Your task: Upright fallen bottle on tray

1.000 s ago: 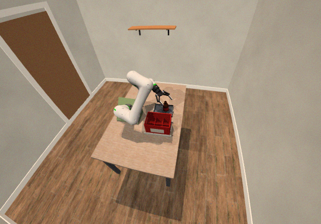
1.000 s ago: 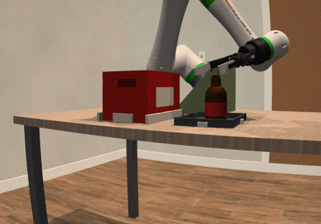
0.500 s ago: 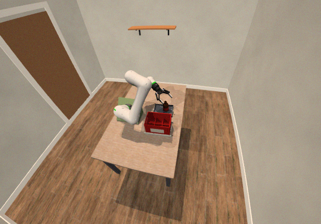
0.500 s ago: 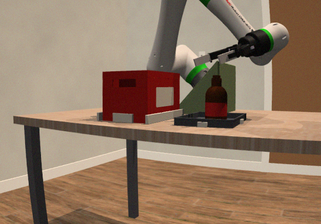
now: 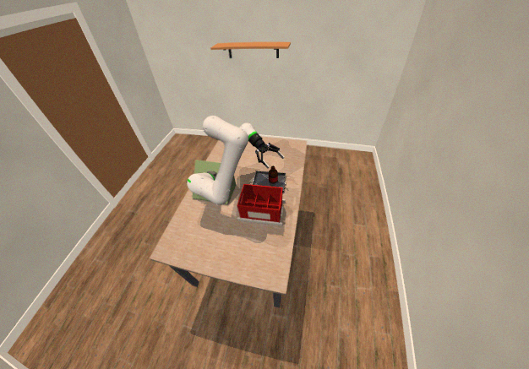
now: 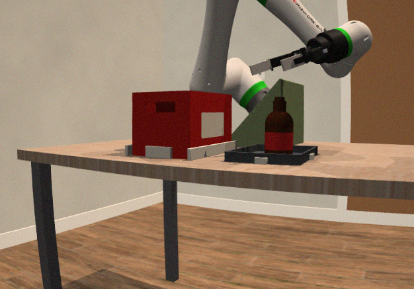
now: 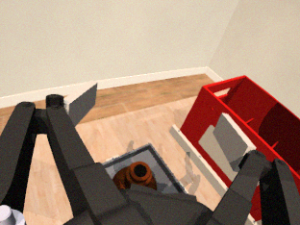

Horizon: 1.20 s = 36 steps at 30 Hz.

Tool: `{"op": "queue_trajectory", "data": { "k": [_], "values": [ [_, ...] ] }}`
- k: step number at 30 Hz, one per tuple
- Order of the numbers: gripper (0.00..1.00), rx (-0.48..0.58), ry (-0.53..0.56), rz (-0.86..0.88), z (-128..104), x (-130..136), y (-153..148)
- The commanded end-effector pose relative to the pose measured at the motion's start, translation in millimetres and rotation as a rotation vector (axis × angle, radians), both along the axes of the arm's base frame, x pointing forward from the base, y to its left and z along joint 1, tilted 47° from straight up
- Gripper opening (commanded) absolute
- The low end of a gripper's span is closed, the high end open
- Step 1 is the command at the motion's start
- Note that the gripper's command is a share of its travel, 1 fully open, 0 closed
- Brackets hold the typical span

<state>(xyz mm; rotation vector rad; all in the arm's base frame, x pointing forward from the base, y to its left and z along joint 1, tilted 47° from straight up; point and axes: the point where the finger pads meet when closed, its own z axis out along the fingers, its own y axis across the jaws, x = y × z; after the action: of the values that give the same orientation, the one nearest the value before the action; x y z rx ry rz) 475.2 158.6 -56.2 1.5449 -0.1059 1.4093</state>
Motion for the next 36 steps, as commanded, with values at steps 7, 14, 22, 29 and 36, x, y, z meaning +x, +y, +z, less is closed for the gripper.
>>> {"op": "queue_trajectory", "data": {
  "k": [7, 14, 22, 29, 36],
  "values": [
    [1.0, 0.0, 0.0, 0.0, 6.5, 0.6, 7.1],
    [1.0, 0.0, 0.0, 0.0, 8.1, 0.7, 8.8],
    [0.0, 0.0, 0.0, 0.0, 8.4, 0.7, 9.1],
    [0.0, 0.0, 0.0, 0.0, 8.4, 0.7, 9.1],
    [0.0, 0.0, 0.0, 0.0, 8.4, 0.7, 9.1]
  ]
}}
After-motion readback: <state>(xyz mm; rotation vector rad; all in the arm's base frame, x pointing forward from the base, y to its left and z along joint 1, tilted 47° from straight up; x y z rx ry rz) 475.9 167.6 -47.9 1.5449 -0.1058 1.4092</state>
